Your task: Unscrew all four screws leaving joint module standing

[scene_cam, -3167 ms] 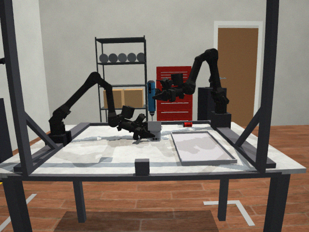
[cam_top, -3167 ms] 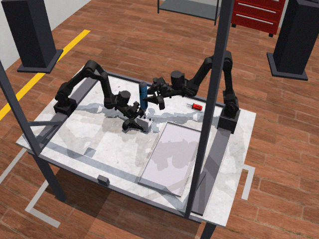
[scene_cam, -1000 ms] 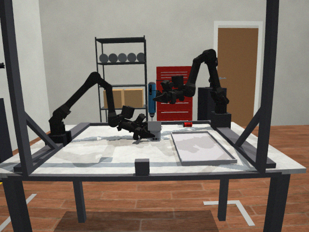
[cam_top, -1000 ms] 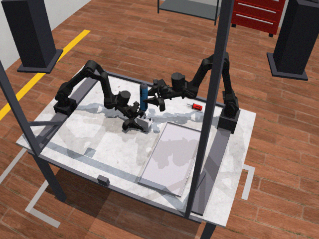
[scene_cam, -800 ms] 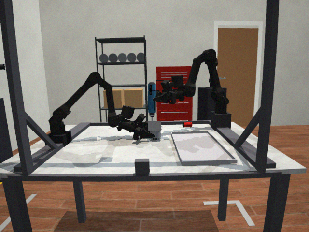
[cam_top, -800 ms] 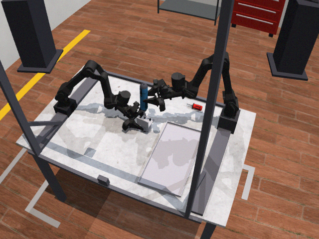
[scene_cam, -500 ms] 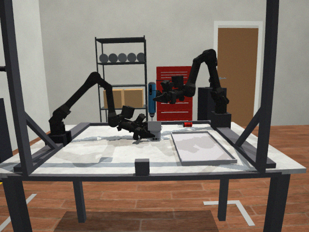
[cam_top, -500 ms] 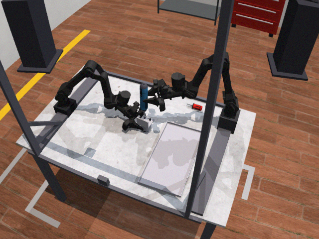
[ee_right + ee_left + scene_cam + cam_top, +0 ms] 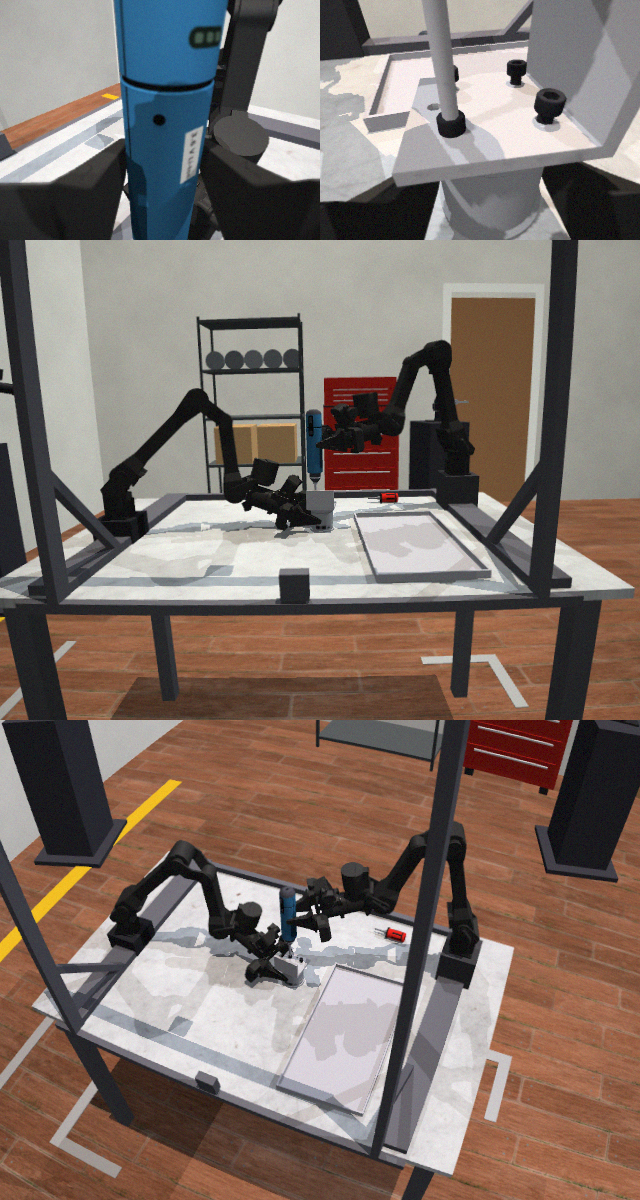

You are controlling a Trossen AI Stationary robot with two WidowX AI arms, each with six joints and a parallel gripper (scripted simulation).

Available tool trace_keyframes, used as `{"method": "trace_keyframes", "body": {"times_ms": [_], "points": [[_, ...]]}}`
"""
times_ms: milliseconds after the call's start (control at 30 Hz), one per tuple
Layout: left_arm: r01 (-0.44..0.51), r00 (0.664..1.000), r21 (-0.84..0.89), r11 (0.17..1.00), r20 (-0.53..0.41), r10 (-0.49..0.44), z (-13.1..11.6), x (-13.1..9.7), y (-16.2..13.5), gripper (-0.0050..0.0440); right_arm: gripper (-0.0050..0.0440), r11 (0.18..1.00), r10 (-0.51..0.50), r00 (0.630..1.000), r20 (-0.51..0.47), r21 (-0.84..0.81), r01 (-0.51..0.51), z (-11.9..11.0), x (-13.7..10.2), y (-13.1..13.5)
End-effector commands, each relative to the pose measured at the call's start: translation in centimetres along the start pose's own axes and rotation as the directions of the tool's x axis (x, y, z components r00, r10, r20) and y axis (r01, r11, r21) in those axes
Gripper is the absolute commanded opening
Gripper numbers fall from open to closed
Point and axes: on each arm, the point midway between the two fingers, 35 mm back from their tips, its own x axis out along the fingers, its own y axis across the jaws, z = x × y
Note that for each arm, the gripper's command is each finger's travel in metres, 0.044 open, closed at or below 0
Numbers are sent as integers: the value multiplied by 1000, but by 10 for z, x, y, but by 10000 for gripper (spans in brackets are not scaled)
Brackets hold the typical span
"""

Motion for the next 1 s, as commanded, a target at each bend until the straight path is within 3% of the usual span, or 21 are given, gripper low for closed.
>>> {"method": "trace_keyframes", "body": {"times_ms": [0,233,333,967], "points": [[-5,1000,16,1000,31,4,15,0,3,242,160,1000,0,1000,-4,0,0,-6,-1,1],[-5,1000,16,1000,31,4,15,0,3,242,160,1000,0,1000,-5,0,0,-17,-2,1],[-5,1000,16,1000,31,4,15,0,3,242,160,1000,0,1000,11,-4,0,-9,5,-1],[-5,1000,16,1000,31,4,15,0,3,242,160,1000,0,1000,16,-3,1,-7,3,-1]]}}
